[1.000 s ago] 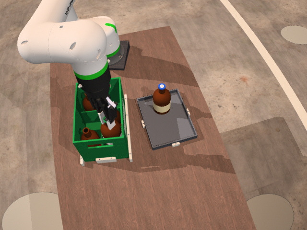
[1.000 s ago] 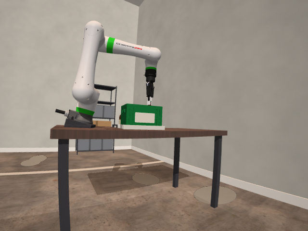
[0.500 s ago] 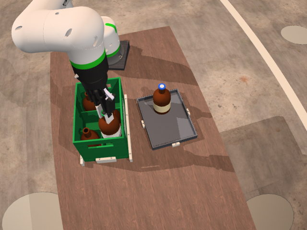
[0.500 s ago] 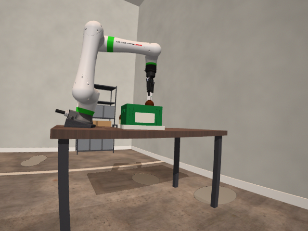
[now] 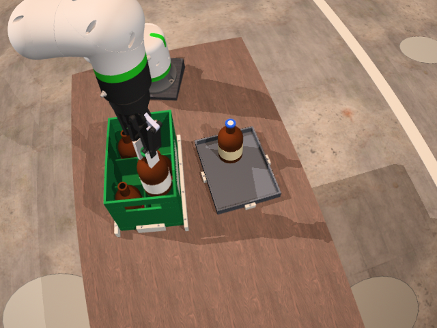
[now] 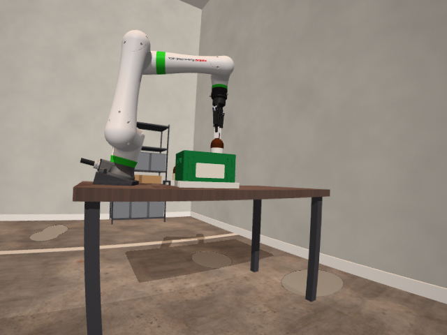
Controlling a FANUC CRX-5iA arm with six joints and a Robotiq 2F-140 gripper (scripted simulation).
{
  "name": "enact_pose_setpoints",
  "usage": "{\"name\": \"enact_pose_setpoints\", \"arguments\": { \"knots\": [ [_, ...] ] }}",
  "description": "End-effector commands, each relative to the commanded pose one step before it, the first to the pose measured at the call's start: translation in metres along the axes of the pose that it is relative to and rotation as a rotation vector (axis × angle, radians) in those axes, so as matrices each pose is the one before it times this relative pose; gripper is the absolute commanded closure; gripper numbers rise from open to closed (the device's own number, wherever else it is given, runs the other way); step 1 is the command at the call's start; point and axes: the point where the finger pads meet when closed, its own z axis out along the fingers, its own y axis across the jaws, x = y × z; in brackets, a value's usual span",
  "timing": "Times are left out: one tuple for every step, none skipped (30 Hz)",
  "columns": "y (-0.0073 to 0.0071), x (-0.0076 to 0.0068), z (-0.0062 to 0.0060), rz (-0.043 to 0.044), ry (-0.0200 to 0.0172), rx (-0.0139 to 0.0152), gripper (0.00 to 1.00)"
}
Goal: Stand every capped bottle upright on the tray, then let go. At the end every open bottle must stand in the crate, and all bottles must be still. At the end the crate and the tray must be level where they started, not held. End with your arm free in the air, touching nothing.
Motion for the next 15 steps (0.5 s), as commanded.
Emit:
{"name": "enact_pose_setpoints", "arguments": {
  "knots": [
    [-0.00010, 0.00013, -0.00899, 0.00000, 0.00021, 0.00007, 1.00],
    [0.00000, 0.00001, -0.00254, 0.00000, -0.00003, -0.00005, 1.00],
    [0.00000, 0.00001, -0.00254, 0.00000, -0.00003, -0.00005, 1.00],
    [0.00000, 0.00001, -0.00254, 0.00000, -0.00003, -0.00005, 1.00],
    [0.00000, 0.00001, -0.00254, 0.00000, -0.00003, -0.00005, 1.00],
    [0.00000, 0.00001, -0.00254, 0.00000, -0.00003, -0.00005, 1.00],
    [0.00000, 0.00001, -0.00254, 0.00000, -0.00003, -0.00005, 1.00],
    [0.00000, 0.00001, -0.00254, 0.00000, -0.00003, -0.00005, 1.00],
    [0.00000, 0.00001, -0.00254, 0.00000, -0.00003, -0.00005, 1.00],
    [0.00000, 0.00001, -0.00254, 0.00000, -0.00003, -0.00005, 1.00],
    [0.00000, 0.00000, 0.00000, 0.00000, 0.00000, 0.00000, 1.00],
    [0.00000, 0.00000, 0.00000, 0.00000, 0.00000, 0.00000, 1.00],
    [0.00009, -0.00268, 0.00256, -0.00001, 0.00033, 0.00058, 1.00],
    [0.00008, -0.00257, -0.00039, 0.00000, -0.00002, -0.00004, 1.00],
    [0.00008, -0.00257, -0.00039, 0.00000, -0.00002, -0.00004, 1.00]
  ]
}}
